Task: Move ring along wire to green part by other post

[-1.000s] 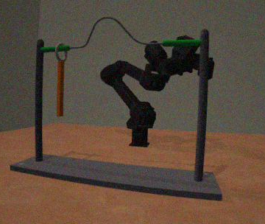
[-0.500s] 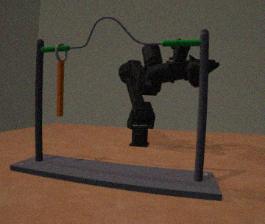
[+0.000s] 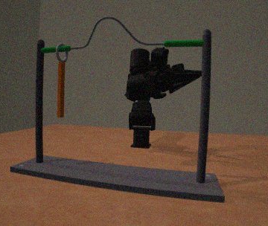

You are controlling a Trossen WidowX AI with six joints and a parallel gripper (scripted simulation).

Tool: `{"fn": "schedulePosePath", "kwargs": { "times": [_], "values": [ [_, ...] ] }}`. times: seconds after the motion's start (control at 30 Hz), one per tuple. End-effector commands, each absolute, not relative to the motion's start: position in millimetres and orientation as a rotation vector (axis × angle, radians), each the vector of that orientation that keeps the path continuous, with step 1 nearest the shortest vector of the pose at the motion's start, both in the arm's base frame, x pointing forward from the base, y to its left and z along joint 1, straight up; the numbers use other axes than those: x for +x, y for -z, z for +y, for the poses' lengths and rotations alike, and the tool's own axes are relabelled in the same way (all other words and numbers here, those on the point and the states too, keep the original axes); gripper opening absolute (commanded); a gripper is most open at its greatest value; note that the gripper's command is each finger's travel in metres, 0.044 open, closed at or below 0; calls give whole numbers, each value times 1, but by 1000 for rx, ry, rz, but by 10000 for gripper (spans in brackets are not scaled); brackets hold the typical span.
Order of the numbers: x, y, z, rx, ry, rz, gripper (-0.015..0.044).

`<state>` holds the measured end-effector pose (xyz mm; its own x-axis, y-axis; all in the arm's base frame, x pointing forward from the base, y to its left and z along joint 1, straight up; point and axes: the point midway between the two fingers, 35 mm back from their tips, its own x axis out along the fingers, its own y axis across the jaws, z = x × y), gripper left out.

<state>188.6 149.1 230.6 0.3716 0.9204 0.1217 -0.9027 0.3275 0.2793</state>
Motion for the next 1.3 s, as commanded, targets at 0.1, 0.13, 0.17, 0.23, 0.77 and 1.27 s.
{"fn": "schedulePosePath", "kwargs": {
  "times": [0.1,0.13,0.17,0.23,0.77,1.27],
  "values": [
    [219,-205,104,251,-955,53,160],
    [223,-202,97,241,-924,53,160],
    [225,-199,91,231,-892,52,160],
    [231,-192,77,212,-830,53,160],
    [236,-143,-35,76,-350,98,160],
    [202,-105,-115,2,7,160,160]
  ]
}}
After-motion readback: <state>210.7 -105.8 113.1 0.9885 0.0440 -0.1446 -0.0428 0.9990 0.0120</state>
